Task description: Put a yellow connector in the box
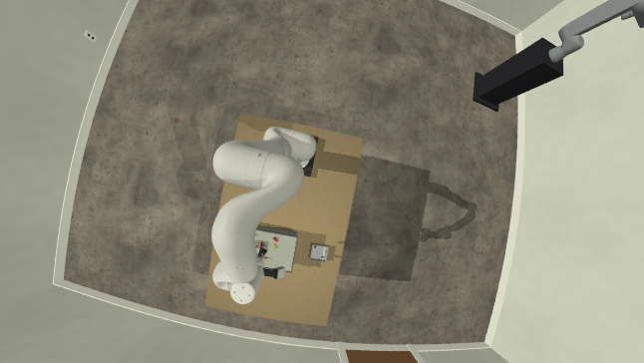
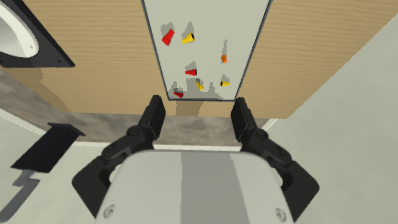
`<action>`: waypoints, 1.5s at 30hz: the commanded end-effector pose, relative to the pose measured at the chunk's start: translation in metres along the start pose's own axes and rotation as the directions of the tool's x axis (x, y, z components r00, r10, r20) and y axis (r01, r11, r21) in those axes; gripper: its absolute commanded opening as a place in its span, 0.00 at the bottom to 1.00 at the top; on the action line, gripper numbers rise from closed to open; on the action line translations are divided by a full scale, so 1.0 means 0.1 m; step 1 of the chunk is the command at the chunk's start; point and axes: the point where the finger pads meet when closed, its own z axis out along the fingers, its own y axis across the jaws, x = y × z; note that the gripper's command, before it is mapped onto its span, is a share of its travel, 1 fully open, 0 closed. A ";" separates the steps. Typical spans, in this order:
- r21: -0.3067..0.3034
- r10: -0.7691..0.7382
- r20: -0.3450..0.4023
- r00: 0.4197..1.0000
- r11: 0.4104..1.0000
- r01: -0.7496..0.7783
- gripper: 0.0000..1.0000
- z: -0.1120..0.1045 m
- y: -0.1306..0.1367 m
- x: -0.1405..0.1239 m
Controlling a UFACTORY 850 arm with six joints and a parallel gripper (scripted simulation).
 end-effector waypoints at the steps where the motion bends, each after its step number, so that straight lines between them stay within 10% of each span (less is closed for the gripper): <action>1: 0.003 -0.006 0.000 1.000 1.000 0.006 1.00 -0.24 0.09 0.04; 4: 0.003 -0.006 0.000 1.000 1.000 0.006 1.00 -0.24 0.09 0.04; 5: 0.003 -0.006 0.000 1.000 1.000 0.006 0.00 -0.24 0.09 0.04; 38: 0.003 -0.006 0.000 1.000 1.000 0.006 0.00 -0.24 0.09 0.04; 39: 0.003 -0.007 0.000 1.000 1.000 0.007 0.29 -0.24 0.09 0.04; 45: 0.003 -0.094 0.000 0.996 0.996 0.094 0.29 -0.18 0.14 0.00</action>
